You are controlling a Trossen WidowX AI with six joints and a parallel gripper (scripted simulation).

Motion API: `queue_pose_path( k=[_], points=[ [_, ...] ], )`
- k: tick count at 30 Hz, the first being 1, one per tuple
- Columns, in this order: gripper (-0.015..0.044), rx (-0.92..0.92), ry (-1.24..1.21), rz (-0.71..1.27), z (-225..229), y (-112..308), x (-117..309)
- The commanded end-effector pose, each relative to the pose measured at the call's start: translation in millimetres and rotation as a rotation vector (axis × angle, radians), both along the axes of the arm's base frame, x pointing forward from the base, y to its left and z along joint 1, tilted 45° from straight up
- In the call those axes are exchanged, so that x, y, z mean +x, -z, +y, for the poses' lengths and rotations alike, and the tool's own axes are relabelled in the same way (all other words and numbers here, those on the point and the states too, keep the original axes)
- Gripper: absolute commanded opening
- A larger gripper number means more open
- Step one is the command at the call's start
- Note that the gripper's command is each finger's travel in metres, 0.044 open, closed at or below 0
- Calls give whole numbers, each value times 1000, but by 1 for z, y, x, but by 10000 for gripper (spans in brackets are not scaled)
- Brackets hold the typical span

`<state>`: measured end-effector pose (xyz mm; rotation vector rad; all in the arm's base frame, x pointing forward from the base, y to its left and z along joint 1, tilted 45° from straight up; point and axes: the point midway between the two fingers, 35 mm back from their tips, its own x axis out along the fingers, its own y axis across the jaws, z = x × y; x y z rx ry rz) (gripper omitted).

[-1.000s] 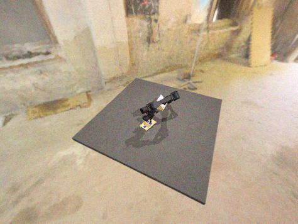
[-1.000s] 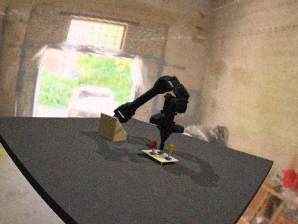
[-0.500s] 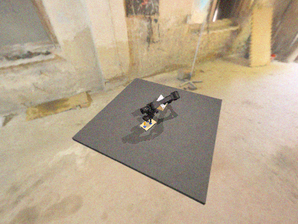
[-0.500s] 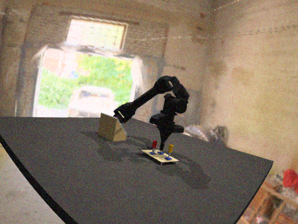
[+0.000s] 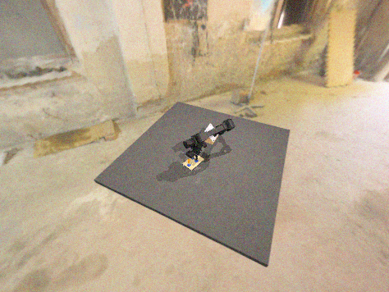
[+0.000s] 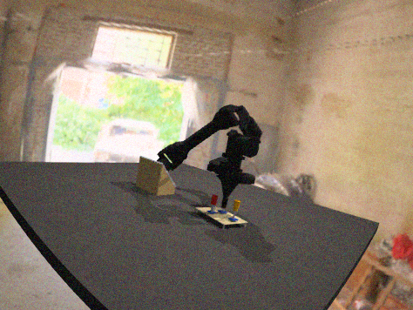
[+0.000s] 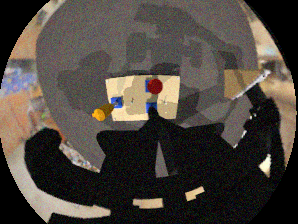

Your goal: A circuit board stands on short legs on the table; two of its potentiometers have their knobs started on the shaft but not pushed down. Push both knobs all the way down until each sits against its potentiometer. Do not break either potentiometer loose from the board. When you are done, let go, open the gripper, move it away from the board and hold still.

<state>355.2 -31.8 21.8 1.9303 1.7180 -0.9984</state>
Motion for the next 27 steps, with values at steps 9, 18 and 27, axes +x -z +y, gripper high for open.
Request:
queue_pose_path(
  k=[9,18,27],
  points=[
    [0,2,-2,-2,5,3,1],
    [0,2,-2,-2,7,5,1],
    [0,2,-2,-2,7,5,1]
  ],
)
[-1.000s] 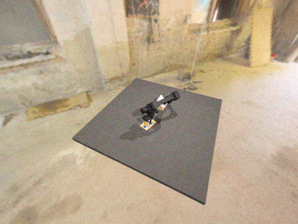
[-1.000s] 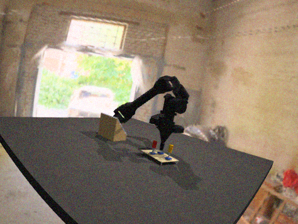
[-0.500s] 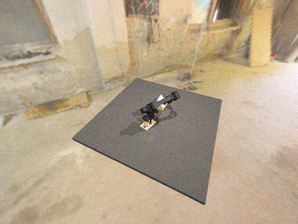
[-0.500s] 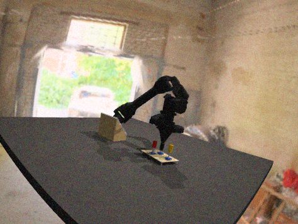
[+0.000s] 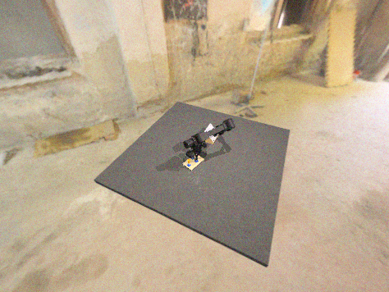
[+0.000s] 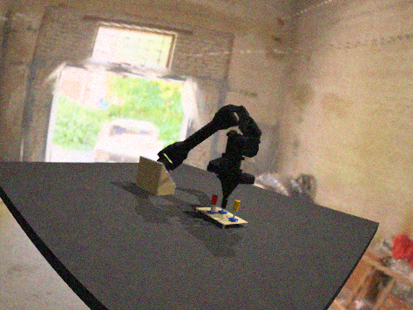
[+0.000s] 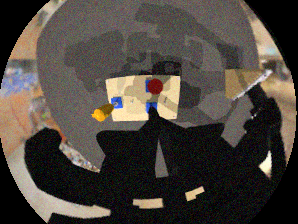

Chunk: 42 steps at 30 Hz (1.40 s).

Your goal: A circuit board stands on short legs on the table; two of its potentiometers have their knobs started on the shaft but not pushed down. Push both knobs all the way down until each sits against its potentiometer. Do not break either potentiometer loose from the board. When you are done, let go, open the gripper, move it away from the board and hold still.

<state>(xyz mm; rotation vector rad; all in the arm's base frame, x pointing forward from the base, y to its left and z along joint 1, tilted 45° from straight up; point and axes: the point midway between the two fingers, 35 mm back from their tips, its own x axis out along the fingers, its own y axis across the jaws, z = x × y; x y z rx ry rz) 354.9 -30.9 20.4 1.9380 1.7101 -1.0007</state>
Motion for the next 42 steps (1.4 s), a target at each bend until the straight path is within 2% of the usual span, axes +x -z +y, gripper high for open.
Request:
queue_pose_path(
  k=[1,42],
  points=[
    [0,3,-10,-1,6,3,2],
    [0,3,-10,-1,12,9,2]
  ],
)
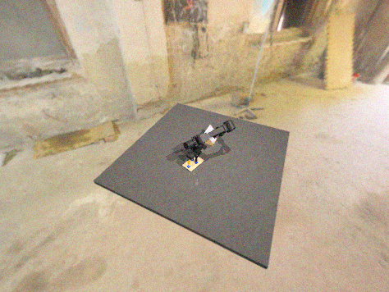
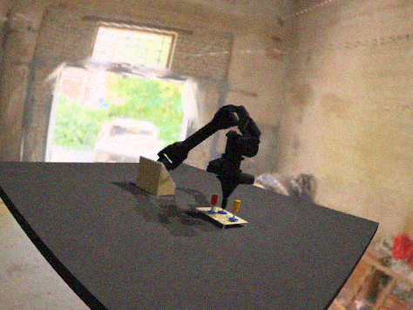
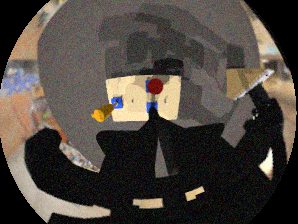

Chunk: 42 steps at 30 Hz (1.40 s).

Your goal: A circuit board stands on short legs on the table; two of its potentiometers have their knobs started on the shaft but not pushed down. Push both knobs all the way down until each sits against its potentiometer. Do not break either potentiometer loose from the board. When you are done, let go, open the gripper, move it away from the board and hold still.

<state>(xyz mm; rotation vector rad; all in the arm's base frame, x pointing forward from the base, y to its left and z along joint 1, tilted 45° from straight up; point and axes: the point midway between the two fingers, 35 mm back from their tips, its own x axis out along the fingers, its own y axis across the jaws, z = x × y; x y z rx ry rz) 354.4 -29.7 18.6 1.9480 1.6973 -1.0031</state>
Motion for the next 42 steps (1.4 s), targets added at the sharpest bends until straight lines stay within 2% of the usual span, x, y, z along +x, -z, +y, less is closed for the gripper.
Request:
queue_pose_path(
  k=[1,42],
  points=[
    [0,6,-21,2,10,7,2],
    [0,6,-21,2,15,11,2]
  ],
)
